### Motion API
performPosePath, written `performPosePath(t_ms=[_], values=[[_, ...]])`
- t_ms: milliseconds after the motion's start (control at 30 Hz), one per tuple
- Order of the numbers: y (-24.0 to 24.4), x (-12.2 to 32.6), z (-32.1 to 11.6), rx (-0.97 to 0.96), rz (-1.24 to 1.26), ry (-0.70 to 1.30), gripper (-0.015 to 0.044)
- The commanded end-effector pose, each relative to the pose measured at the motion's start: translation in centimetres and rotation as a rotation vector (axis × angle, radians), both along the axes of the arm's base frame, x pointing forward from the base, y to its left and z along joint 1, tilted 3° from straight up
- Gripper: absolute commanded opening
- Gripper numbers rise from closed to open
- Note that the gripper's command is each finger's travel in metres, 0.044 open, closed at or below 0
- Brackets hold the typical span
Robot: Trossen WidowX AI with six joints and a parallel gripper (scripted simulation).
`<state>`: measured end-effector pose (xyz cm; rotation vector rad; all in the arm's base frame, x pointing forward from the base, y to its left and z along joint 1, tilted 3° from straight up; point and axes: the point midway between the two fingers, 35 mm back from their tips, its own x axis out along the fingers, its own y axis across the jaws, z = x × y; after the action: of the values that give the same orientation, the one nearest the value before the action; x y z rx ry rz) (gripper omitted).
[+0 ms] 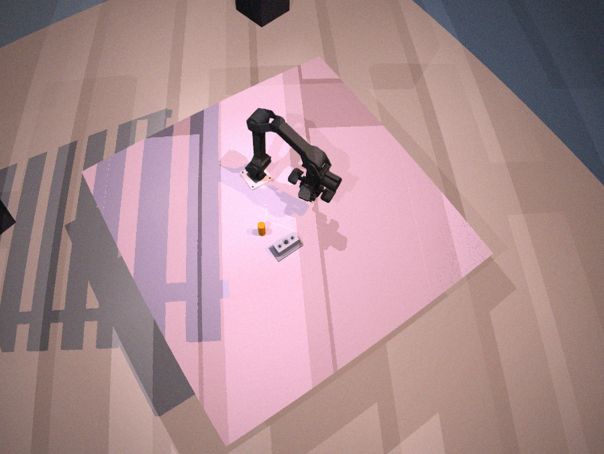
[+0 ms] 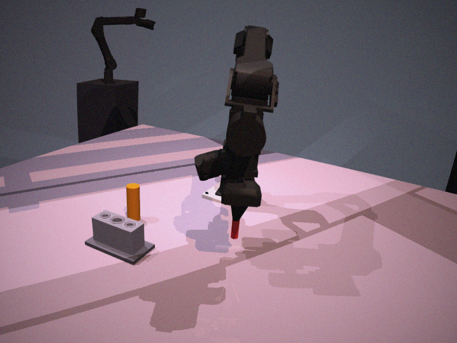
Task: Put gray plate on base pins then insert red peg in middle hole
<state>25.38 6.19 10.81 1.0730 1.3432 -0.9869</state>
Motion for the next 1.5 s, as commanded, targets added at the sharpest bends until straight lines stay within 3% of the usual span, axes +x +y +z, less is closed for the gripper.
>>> performPosePath(t_ms=[0,367,1467], values=[[0.0,0.3,1.6,0.006,0.002,-0.010,0.0000],[-0.2,0.2,5.2,0.006,0.002,-0.010,0.0000],[-7.1,4.4,3.9,0.005,0.006,-0.008,0.0000]])
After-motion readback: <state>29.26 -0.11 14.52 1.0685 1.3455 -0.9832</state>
